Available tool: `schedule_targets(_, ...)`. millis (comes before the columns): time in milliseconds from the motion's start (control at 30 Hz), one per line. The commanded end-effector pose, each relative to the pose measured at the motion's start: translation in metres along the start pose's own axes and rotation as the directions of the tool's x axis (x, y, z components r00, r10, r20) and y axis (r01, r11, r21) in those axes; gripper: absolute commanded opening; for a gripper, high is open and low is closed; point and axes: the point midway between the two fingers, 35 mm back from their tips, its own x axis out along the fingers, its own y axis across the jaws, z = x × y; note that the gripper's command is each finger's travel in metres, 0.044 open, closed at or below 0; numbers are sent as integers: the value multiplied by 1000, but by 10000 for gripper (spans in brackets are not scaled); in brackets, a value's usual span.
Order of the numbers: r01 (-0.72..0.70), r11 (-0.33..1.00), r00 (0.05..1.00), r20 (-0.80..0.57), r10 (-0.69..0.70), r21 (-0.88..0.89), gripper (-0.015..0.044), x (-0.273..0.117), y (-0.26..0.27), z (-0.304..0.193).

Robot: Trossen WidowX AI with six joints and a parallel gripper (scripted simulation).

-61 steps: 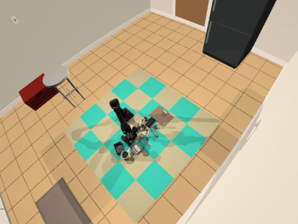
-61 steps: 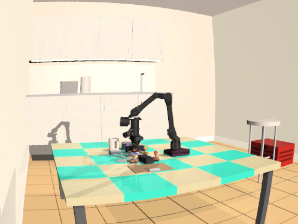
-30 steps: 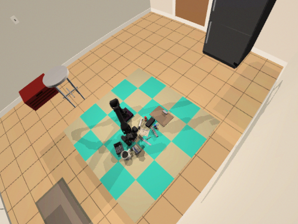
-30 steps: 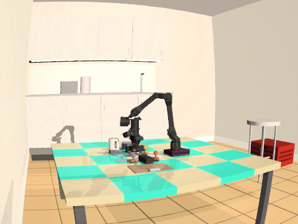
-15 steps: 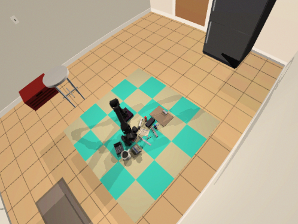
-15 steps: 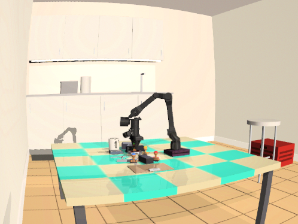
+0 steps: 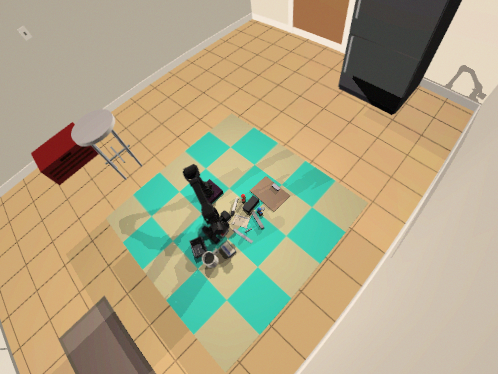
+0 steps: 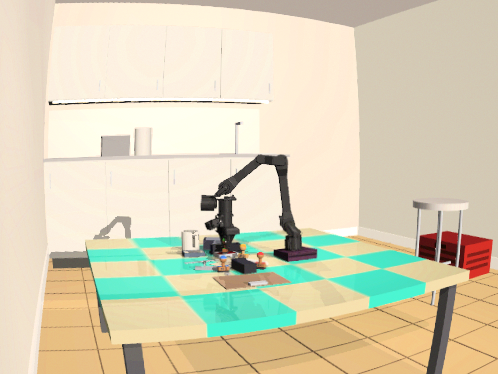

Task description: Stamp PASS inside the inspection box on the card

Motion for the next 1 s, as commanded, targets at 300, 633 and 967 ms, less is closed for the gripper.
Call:
schedule_targets(300,-3,1000,1000,0,3,-1,0,3,0,0)
schedule_targets(633,-3,1000,1000,0,3,-1,0,1,0,0)
schedule_targets(967,-3,1000,1000,0,3,-1,0,-4,0,0)
